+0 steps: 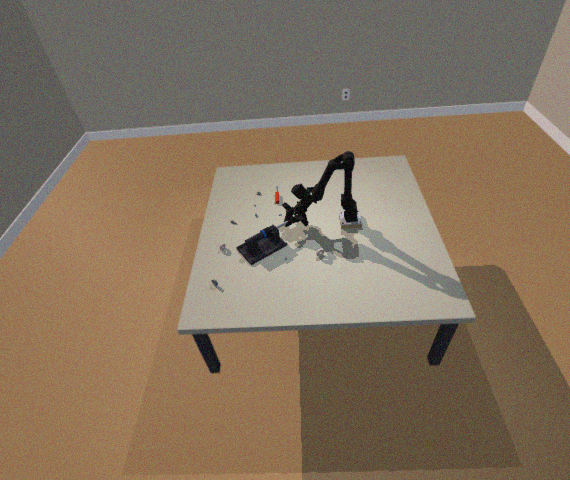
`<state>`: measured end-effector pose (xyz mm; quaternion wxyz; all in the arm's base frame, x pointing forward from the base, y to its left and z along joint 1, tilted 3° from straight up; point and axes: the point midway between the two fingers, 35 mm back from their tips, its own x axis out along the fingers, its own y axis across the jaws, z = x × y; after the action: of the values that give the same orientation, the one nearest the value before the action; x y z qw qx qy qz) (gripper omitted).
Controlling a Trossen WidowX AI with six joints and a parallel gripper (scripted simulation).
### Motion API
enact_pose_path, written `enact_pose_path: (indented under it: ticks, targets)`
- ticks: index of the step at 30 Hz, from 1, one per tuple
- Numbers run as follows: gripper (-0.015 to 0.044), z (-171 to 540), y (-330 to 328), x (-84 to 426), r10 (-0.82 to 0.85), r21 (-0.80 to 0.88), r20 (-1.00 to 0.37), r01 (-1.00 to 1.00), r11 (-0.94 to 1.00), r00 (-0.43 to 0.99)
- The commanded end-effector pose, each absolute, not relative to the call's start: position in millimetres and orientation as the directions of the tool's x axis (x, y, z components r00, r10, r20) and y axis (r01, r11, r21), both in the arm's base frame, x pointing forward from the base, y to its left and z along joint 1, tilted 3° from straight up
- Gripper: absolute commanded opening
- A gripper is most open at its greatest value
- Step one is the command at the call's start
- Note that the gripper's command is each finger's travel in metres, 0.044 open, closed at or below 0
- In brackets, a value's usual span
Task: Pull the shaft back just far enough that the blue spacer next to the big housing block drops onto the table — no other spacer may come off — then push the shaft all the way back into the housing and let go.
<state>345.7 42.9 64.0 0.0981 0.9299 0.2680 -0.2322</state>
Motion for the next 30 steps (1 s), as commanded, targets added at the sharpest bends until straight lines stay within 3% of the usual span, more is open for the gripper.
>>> enact_pose_path:
  ticks: [1,30]
  targets:
    - [0.0000,64.4,42.8,345.1,0.454,0.063,-0.484,0.547,-0.835,0.749]
    - [0.0000,64.3,41.3,342.9,0.454,0.063,-0.484,0.547,-0.835,0.748]
